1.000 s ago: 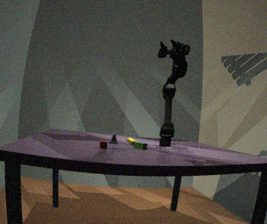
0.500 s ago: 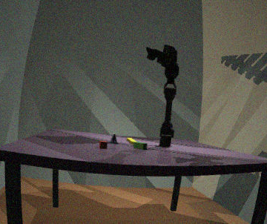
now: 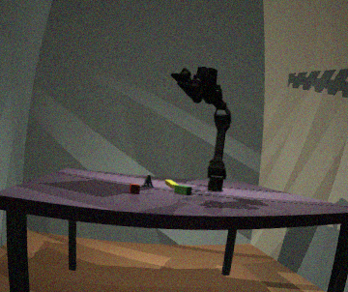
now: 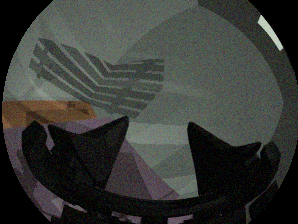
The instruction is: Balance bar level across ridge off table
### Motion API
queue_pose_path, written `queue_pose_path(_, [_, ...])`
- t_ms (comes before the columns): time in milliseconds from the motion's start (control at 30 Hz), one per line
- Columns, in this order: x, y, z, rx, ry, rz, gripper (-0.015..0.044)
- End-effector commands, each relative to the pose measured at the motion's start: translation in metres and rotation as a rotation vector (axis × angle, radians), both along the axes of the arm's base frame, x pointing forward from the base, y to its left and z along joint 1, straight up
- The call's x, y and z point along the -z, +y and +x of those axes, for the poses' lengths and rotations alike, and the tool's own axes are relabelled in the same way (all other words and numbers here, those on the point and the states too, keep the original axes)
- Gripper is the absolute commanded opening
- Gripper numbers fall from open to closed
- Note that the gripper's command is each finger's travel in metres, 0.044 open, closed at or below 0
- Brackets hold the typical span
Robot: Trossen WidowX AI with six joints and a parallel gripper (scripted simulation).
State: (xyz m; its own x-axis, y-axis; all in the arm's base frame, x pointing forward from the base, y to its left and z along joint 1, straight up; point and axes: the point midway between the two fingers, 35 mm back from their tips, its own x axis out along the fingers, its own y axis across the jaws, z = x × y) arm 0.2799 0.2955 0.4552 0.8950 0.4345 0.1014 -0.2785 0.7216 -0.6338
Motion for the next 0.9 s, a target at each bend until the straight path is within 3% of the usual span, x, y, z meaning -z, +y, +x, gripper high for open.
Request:
queue_pose_path(0, [0.018,-0.01,0.016,0.033,0.015,-0.104,0.0315])
queue_pose_path(867, [0.129,-0.123,0.093,0.206,0.242,-0.692,0.0315])
